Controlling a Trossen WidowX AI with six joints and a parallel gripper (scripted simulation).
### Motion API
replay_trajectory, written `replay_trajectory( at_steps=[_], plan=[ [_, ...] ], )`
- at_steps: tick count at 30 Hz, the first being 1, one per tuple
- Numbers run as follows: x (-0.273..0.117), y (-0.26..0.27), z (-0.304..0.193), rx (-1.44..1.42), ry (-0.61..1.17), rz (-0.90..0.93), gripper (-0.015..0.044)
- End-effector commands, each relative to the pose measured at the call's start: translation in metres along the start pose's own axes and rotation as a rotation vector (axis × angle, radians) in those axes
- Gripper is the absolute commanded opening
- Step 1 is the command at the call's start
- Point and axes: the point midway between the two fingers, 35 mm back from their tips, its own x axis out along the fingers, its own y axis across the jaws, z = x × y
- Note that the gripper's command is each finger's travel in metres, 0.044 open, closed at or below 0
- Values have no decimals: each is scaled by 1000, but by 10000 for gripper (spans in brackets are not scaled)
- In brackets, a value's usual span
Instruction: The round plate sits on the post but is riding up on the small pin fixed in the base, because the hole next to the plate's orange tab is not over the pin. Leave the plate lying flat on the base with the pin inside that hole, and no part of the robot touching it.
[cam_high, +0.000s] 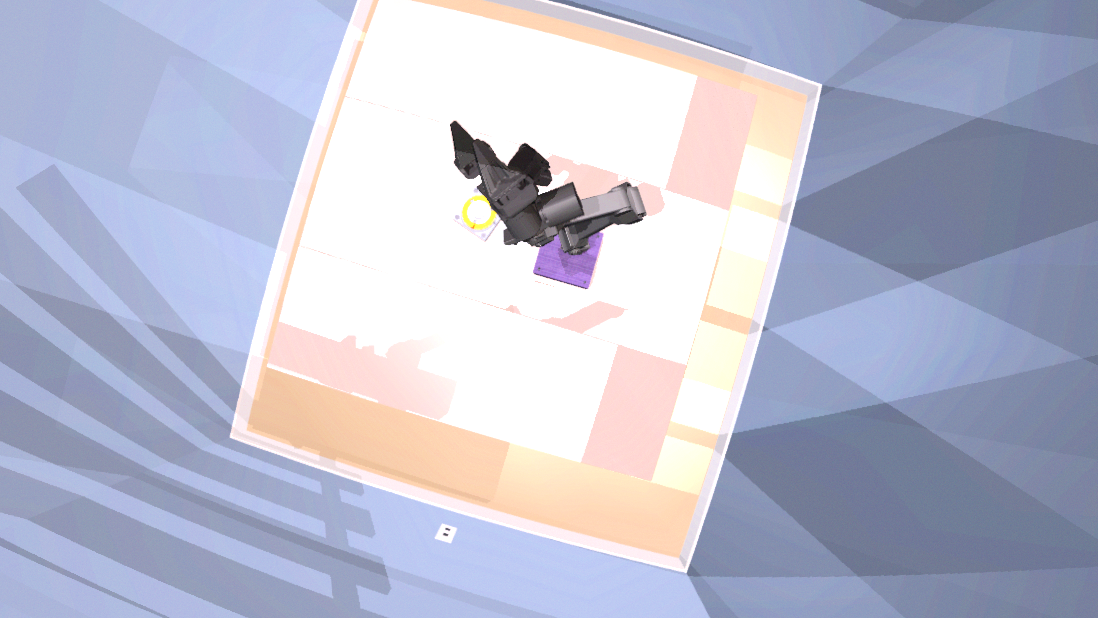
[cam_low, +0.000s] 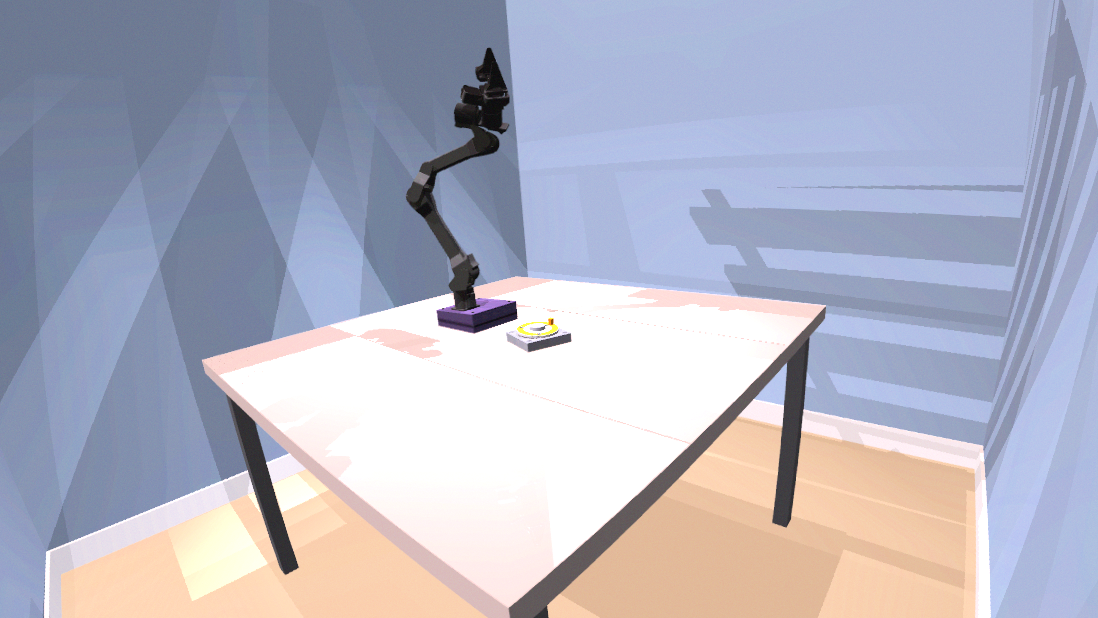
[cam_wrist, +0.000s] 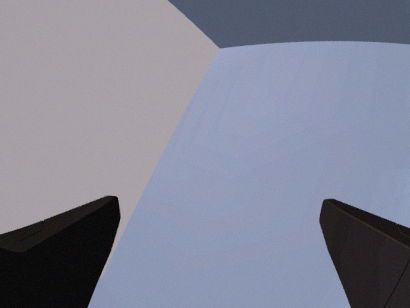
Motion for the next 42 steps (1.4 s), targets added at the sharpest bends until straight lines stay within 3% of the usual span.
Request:
replay_trajectory(
  at_steps=[1, 4, 9, 15, 27, 34, 36, 42],
  plan=[
    [0, -2, -4, -7, 5, 6, 374],
    [0, -42, -62, -190, 163, -5, 295],
    [-7, -83, -107, -360, 325, -60, 164],
    [-42, -179, -173, -640, 651, -206, 6],
    [-150, -354, -203, -1012, 1285, -522, 0],
    [-230, -424, -175, -1093, 1678, -743, 0],
    [-268, -445, -154, -1089, 1860, -859, 0],
    [-331, -461, -110, -1003, 2180, -1086, 0]
  ],
)
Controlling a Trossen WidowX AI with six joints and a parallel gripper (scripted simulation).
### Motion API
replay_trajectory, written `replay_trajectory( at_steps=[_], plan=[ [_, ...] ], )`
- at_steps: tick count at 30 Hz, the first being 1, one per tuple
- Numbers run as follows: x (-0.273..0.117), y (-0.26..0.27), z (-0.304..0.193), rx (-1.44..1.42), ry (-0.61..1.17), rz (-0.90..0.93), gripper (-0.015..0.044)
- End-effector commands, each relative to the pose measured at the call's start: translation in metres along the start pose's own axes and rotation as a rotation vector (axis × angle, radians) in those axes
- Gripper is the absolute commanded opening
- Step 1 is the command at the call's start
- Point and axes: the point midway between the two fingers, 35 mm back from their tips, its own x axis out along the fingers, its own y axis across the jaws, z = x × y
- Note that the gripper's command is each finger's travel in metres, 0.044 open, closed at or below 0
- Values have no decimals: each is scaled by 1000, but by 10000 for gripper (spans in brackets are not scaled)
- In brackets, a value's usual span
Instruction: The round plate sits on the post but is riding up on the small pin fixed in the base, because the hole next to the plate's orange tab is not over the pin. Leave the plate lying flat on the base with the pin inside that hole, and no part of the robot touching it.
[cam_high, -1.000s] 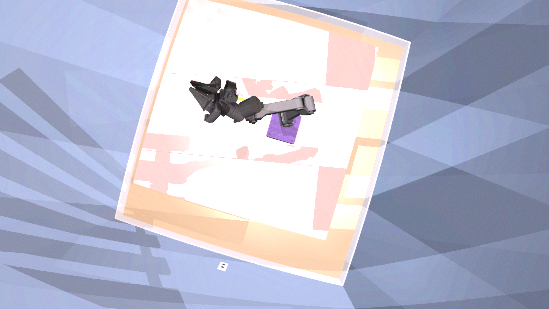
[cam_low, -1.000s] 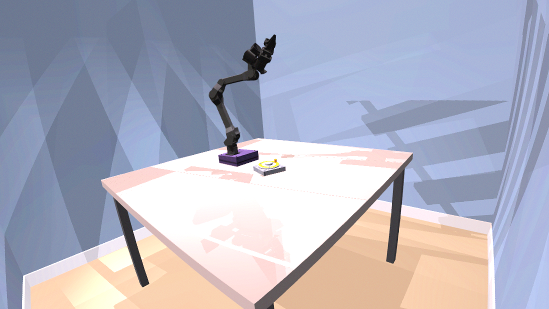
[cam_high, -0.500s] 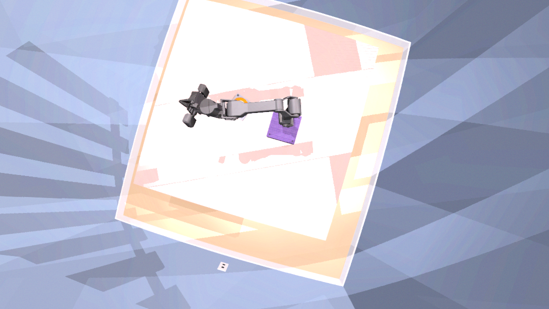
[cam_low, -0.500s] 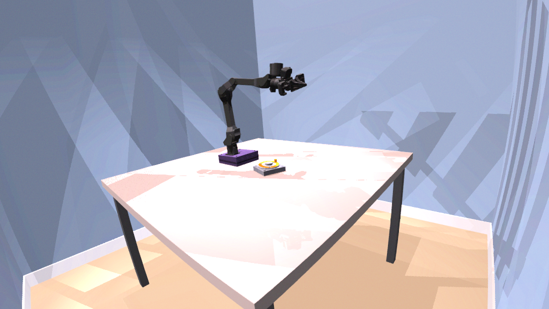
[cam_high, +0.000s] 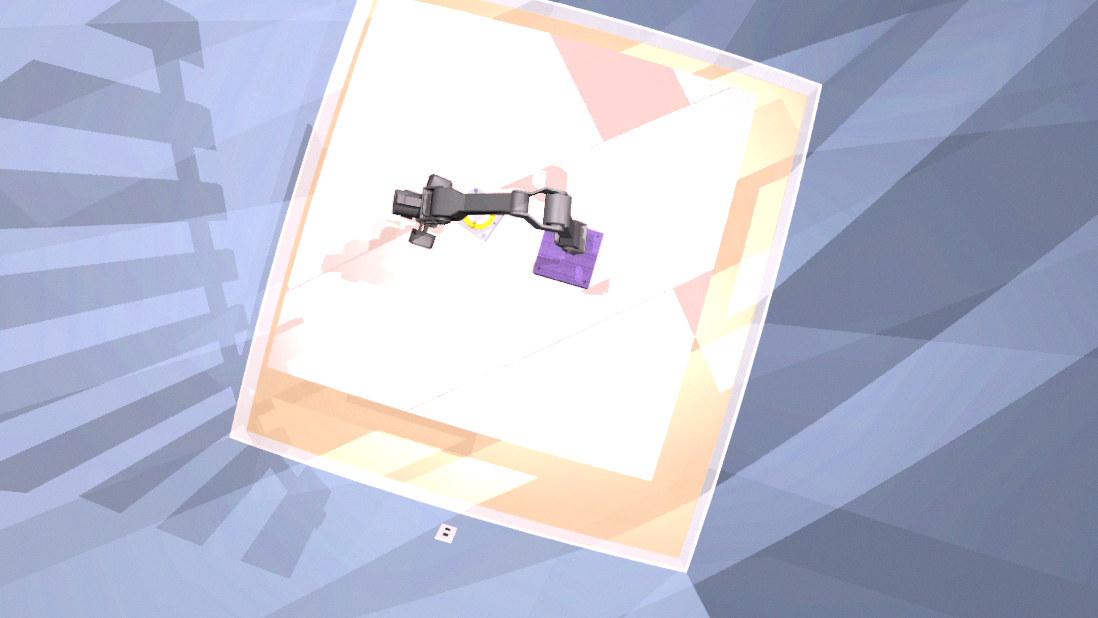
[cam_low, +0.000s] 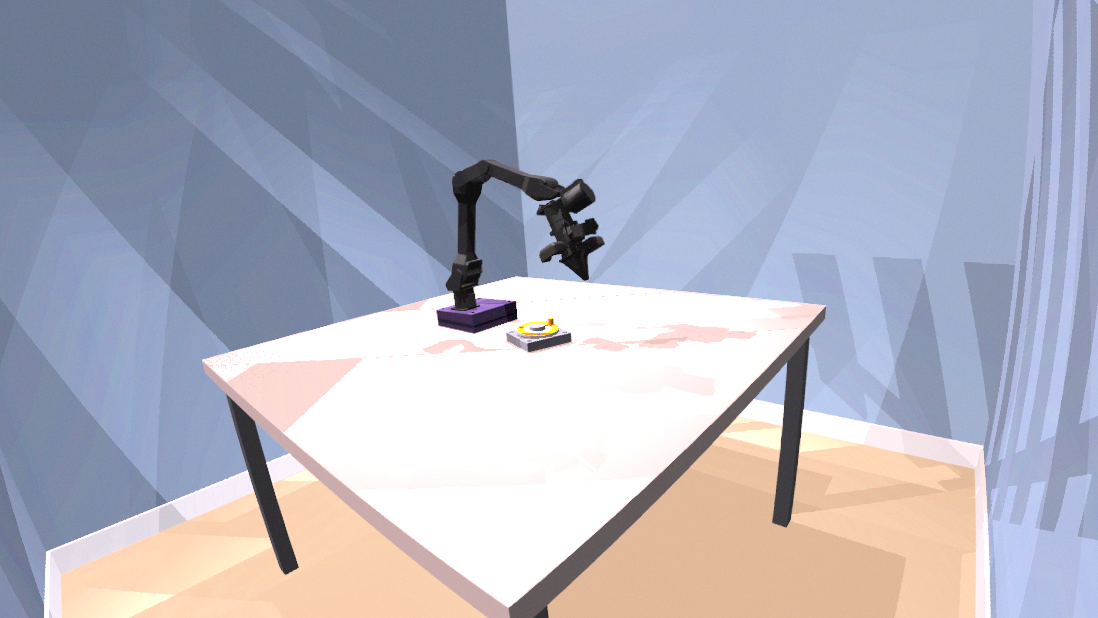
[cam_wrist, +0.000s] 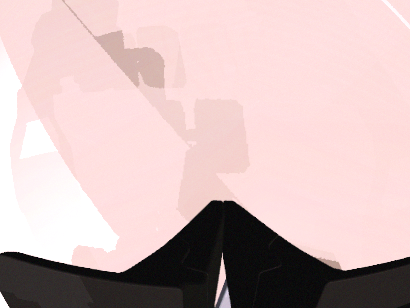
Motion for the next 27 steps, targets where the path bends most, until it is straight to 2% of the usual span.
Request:
replay_trajectory(
  at_steps=[1, 4, 13, 21, 27],
  plan=[
    [20, -17, -63, -25, 329, 14, 0],
    [21, -23, -92, -25, 488, 29, 0],
    [20, -21, -97, -25, 488, 29, 0],
    [59, -21, -116, -25, 488, 29, 0],
    [62, -21, -118, -25, 488, 29, 0]
  ],
)
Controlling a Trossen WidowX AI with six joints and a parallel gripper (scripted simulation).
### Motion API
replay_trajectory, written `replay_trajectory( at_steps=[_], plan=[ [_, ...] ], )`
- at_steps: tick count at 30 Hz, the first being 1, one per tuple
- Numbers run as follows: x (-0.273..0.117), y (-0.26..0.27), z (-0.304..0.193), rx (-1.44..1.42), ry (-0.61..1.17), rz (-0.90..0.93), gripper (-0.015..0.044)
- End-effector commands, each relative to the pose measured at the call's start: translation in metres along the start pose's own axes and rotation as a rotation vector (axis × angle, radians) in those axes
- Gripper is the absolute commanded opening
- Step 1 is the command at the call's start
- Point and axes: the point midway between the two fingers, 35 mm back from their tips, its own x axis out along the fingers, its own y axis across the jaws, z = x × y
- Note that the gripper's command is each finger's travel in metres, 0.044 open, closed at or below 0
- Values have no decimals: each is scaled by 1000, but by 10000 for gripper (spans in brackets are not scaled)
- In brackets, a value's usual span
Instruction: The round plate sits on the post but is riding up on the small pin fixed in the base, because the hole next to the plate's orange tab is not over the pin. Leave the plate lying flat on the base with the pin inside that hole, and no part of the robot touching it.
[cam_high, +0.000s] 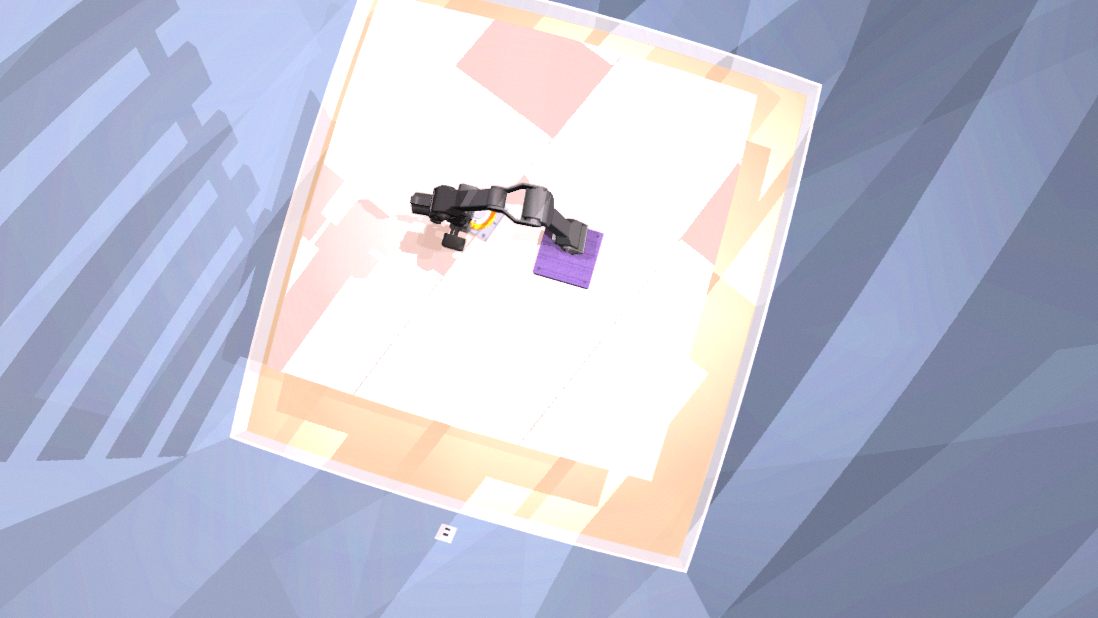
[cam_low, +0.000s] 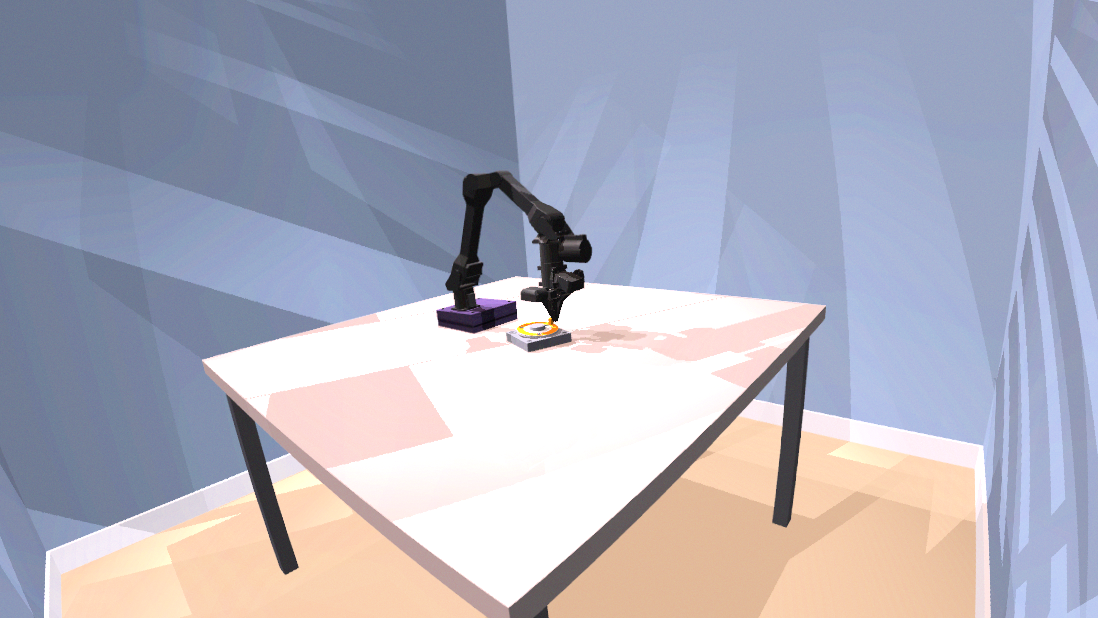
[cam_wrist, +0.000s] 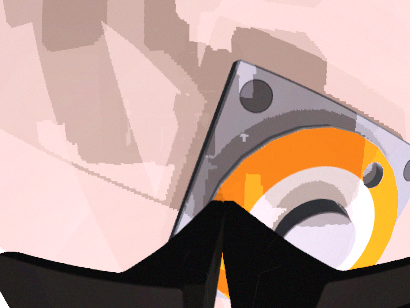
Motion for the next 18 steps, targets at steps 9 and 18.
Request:
replay_trajectory(
  at_steps=[9, 18],
  plan=[
    [3, 6, -9, -3, -7, 6, 0],
    [4, 7, -20, -3, -6, 6, 0]
  ],
)
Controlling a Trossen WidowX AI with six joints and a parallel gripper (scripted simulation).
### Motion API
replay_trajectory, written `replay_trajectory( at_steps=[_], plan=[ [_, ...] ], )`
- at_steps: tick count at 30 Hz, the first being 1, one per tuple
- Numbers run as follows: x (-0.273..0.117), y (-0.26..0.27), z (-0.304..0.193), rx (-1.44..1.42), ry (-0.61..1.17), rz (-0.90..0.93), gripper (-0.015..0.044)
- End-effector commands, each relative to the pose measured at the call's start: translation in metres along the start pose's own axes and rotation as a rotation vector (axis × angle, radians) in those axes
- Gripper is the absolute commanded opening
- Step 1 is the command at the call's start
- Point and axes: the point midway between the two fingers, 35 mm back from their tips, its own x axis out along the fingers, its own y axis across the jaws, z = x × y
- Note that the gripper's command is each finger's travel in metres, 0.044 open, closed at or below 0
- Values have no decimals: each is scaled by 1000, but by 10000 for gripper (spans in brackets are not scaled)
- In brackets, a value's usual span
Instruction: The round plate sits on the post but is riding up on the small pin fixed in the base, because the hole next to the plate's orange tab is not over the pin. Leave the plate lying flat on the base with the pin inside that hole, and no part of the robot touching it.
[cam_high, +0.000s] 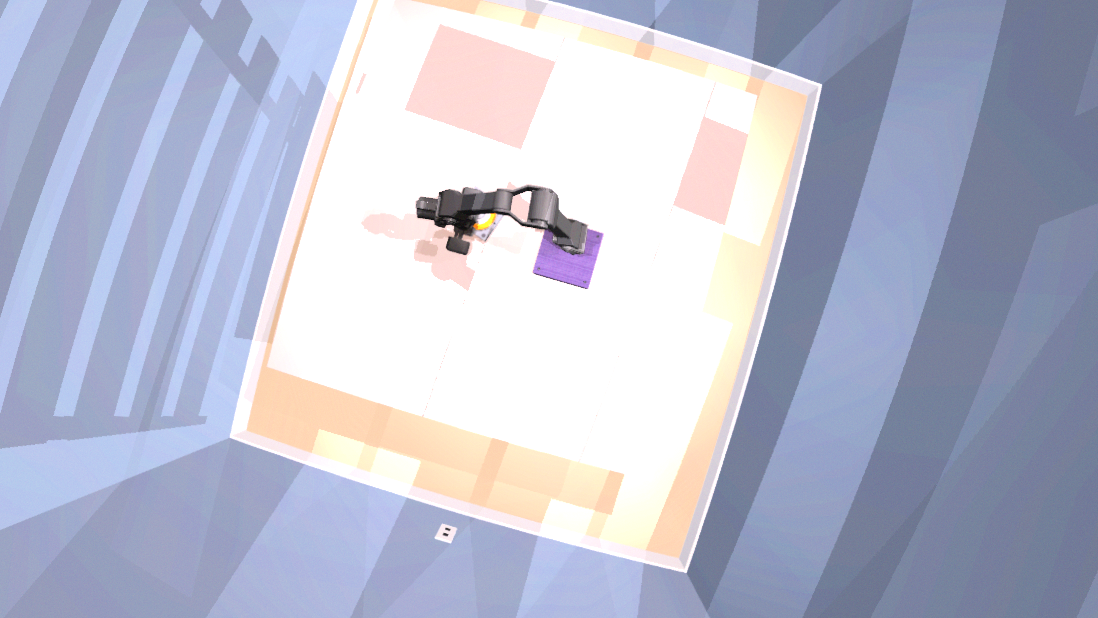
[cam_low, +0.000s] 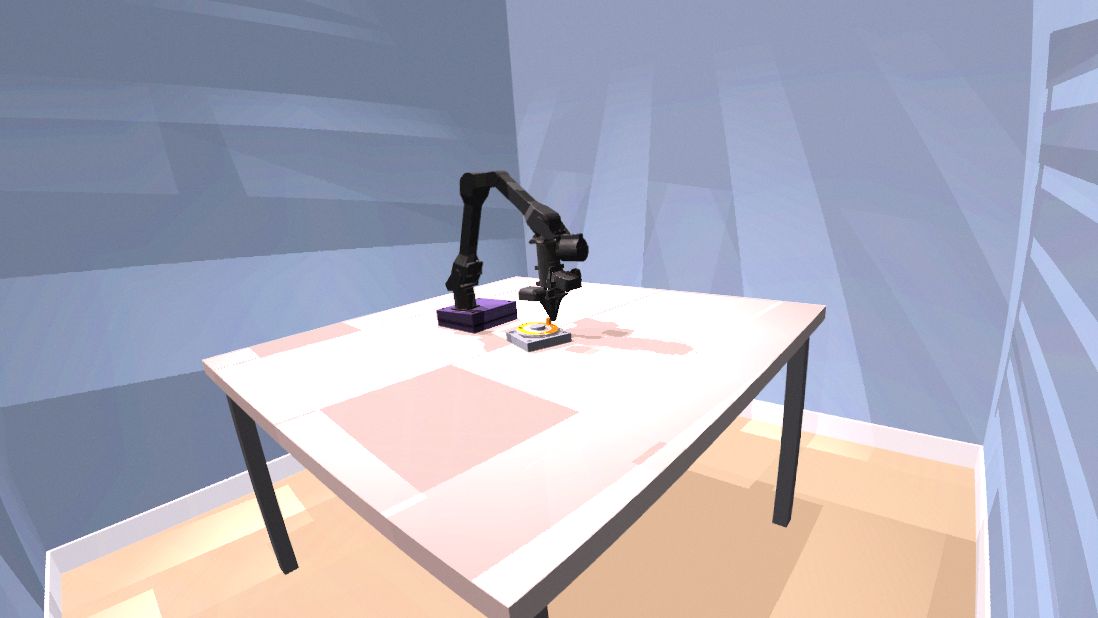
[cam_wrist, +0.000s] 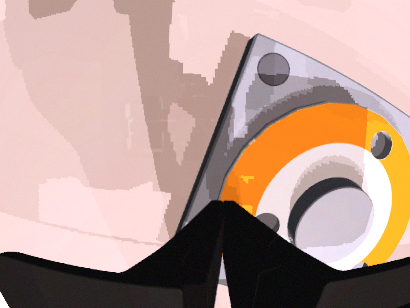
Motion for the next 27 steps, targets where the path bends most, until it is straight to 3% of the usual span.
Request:
replay_trajectory(
  at_steps=[1, 27],
  plan=[
    [1, 1, -7, 3, 7, 2, 0],
    [2, -5, -34, 3, 10, 2, 0]
  ],
)
